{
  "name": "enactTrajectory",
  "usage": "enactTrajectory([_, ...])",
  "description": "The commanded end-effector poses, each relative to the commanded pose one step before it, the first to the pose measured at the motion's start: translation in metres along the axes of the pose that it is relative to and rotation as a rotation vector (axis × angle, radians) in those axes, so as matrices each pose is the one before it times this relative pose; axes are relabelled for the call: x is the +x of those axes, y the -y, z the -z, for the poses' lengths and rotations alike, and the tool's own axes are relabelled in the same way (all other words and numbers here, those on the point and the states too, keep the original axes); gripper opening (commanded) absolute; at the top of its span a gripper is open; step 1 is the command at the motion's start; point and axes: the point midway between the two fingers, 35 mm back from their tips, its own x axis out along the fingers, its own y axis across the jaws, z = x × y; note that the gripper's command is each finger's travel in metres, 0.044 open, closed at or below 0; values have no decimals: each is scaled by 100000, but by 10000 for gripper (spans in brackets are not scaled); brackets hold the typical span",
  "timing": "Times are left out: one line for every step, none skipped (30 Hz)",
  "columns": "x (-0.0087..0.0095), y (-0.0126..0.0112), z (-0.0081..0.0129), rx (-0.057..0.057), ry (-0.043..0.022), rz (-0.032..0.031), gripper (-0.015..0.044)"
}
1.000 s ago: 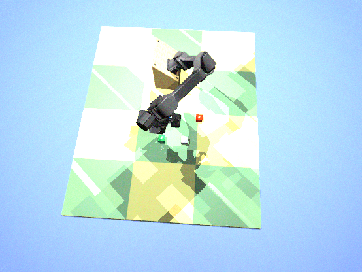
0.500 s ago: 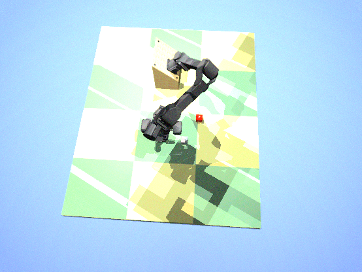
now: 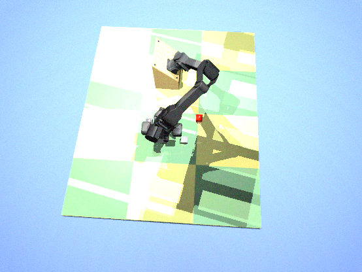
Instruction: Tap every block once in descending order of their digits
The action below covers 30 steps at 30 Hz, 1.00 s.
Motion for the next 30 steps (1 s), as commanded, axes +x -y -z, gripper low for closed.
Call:
enactTrajectory([747,-13,150,938,-353,-755,20])
enactTrajectory([159,-4,5,0,-1,-13,20])
enactTrajectory([158,-4,6,0,-1,-13,20])
enactTrajectory([158,-4,6,0,-1,-14,20])
enactTrajectory([126,-4,6,0,-1,-12,20])
enactTrajectory([76,-2,4,0,-1,-8,20])
enactTrajectory([25,-1,1,0,0,-3,20])
enactTrajectory([0,0,0,0,0,0,20])
enactTrajectory([0,0,0,0,0,0,20])
enactTrajectory([0,0,0,0,0,0,20])
enactTrajectory([0,0,0,0,0,0,20])
enactTrajectory([-612,27,-94,-610,248,555,20])
enactTrajectory([-1024,18,12,262,-110,-145,20])
enactTrajectory([-1033,-2,43,259,-106,-190,20])
enactTrajectory([-346,-5,21,85,-34,-73,20])
enactTrajectory([0,0,0,0,0,0,20])
enactTrajectory([0,0,0,0,0,0,20])
enactTrajectory([0,0,0,0,0,0,20])
enactTrajectory([-103,-248,5,7,-6,34,46])
enactTrajectory([-306,-744,27,20,-16,96,72])
enactTrajectory([-500,-1237,87,32,-24,145,99])
enactTrajectory([-595,-1506,178,36,-24,150,125])
enactTrajectory([-578,-1494,256,33,-19,121,151])
enactTrajectory([-560,-1476,333,30,-15,91,177])
enactTrajectory([-543,-1453,408,28,-13,61,204])
enactTrajectory([-525,-1426,482,26,-12,30,230])
enactTrajectory([-508,-1395,554,24,-11,0,256])
enactTrajectory([-491,-1360,623,23,-12,-30,282])
enactTrajectory([-474,-1320,690,22,-14,-60,309])
enactTrajectory([-458,-1277,755,21,-17,-89,335])
